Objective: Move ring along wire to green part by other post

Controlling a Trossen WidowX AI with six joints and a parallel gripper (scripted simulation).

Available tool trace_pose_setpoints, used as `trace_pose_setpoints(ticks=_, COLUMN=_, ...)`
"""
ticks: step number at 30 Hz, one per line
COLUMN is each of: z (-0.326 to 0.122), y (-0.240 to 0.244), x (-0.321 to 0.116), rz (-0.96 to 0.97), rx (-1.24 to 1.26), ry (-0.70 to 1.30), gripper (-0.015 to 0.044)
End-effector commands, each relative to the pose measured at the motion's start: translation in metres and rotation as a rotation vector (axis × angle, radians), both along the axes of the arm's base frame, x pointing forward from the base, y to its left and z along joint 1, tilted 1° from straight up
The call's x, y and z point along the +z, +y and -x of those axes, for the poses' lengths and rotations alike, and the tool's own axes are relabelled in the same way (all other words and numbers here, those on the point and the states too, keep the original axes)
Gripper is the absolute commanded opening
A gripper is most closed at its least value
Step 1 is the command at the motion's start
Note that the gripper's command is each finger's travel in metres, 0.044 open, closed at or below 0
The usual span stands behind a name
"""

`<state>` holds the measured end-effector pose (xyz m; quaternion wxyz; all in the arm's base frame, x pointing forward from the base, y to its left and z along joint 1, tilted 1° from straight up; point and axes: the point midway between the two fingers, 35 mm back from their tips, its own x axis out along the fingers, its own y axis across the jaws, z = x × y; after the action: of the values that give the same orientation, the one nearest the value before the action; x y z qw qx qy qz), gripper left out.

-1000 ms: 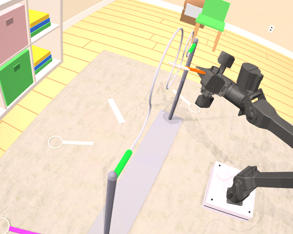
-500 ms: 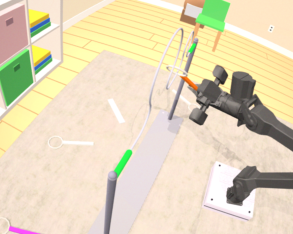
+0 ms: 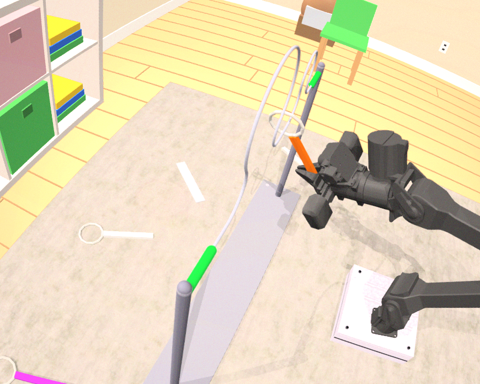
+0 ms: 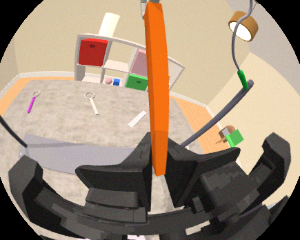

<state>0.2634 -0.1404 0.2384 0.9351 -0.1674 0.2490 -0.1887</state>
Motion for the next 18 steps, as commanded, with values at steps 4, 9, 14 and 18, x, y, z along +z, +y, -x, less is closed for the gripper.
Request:
trace_pose_setpoints(ticks=4, z=-0.002, y=0.021, x=-0.003, rz=-0.126, rx=-0.002, ry=-0.033, gripper=-0.015)
trace_pose_setpoints(ticks=9, z=-0.005, y=0.035, x=-0.006, rz=-0.208, rx=0.0, ry=-0.047, gripper=-0.015)
trace_pose_setpoints(ticks=14, z=-0.007, y=0.048, x=-0.007, rz=-0.27, rx=0.001, ry=-0.059, gripper=-0.015)
trace_pose_setpoints(ticks=18, z=-0.008, y=0.056, x=-0.007, rz=-0.307, rx=0.002, ry=-0.066, gripper=-0.015)
